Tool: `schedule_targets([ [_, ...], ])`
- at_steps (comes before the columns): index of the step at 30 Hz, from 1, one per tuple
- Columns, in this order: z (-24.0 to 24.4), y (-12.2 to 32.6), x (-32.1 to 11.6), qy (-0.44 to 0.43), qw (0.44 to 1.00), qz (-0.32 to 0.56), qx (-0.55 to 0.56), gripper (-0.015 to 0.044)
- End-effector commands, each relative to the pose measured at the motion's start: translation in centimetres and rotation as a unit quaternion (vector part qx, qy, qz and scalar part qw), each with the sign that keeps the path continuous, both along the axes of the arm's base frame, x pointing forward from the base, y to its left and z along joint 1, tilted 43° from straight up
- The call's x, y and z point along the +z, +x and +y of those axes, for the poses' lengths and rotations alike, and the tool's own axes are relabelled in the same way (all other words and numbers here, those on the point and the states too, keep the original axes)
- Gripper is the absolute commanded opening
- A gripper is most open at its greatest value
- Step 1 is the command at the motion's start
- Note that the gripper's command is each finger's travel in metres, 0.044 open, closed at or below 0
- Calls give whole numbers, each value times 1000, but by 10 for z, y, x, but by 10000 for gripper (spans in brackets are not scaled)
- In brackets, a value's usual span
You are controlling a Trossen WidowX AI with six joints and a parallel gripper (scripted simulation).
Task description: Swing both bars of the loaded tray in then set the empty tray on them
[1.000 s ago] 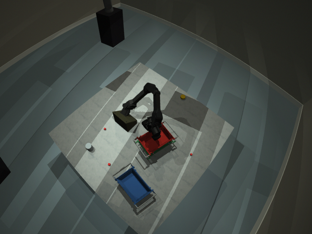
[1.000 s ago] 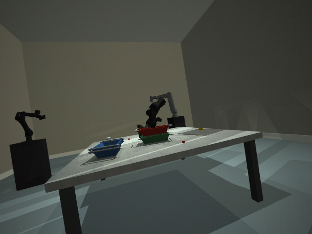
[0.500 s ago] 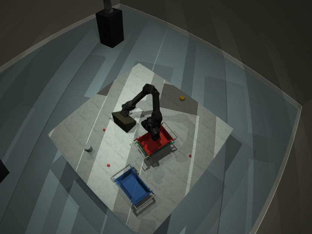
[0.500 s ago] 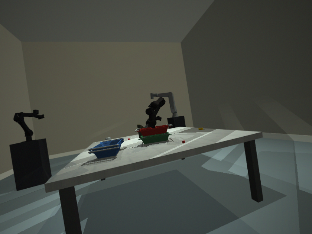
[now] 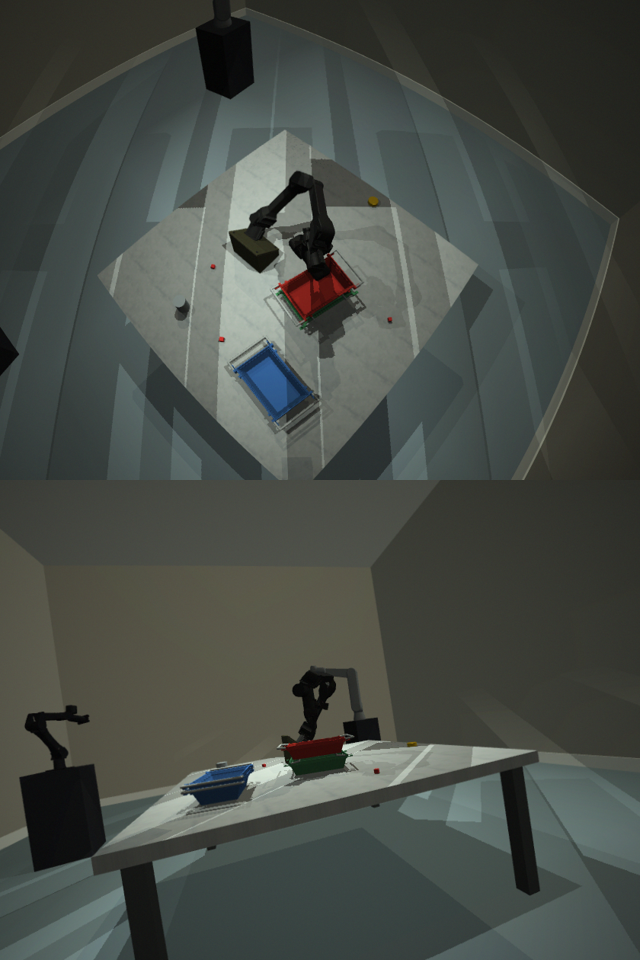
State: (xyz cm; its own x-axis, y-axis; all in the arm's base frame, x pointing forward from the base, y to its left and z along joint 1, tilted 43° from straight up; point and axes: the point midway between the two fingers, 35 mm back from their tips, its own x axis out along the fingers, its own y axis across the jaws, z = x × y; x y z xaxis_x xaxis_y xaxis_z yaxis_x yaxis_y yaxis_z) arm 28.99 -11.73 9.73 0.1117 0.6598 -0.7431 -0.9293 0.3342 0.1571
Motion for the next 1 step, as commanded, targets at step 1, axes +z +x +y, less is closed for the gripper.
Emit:
schedule_targets([
  [1, -10, -4, 12, -1, 1000, -1, 2, 440],
])
